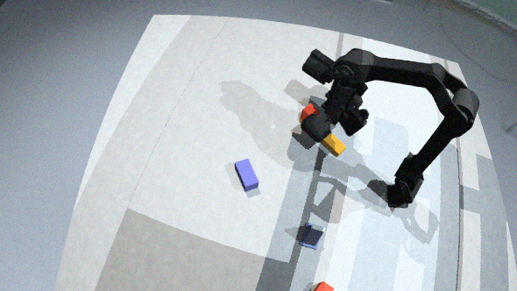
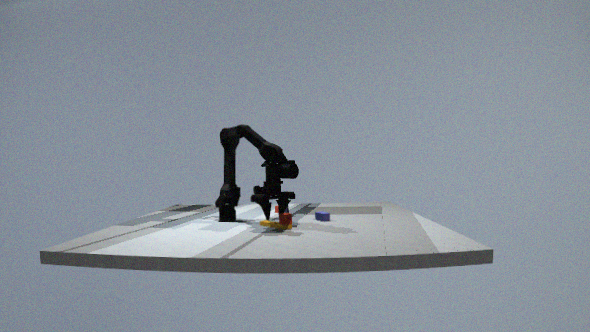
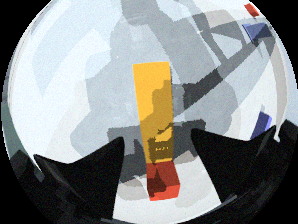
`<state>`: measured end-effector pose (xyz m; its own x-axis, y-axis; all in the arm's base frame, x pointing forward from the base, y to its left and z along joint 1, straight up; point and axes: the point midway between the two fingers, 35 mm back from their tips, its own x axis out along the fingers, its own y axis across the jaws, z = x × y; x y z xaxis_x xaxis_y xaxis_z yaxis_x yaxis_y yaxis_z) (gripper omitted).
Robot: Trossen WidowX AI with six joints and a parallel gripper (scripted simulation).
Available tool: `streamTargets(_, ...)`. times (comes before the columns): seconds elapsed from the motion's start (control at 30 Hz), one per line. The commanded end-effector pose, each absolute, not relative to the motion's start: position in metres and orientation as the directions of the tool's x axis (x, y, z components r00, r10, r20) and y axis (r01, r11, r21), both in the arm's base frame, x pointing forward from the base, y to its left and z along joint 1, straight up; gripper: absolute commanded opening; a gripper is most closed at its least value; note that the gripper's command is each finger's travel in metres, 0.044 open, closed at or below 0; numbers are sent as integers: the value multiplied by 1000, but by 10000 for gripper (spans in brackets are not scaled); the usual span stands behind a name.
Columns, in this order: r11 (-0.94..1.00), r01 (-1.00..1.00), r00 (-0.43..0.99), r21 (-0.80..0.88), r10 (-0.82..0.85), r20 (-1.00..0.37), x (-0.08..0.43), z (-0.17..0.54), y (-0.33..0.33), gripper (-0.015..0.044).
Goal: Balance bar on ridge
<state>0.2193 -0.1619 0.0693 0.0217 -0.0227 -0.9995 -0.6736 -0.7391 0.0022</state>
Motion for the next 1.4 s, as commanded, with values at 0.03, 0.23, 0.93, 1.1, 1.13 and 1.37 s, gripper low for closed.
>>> streamTargets(0.03,-742,-670,17,-2,-13,-1000,218,59,-160,315)
streamTargets(0.23,-742,-670,17,-2,-13,-1000,218,50,-160,315)
streamTargets(0.93,-739,-673,15,3,-18,-1000,218,46,-161,236)
streamTargets(1.1,-739,-673,15,3,-18,-1000,218,46,-161,144)
streamTargets(1.13,-739,-673,15,3,-18,-1000,218,46,-161,137)
streamTargets(1.37,-739,-673,15,3,-17,-1000,218,48,-161,52)
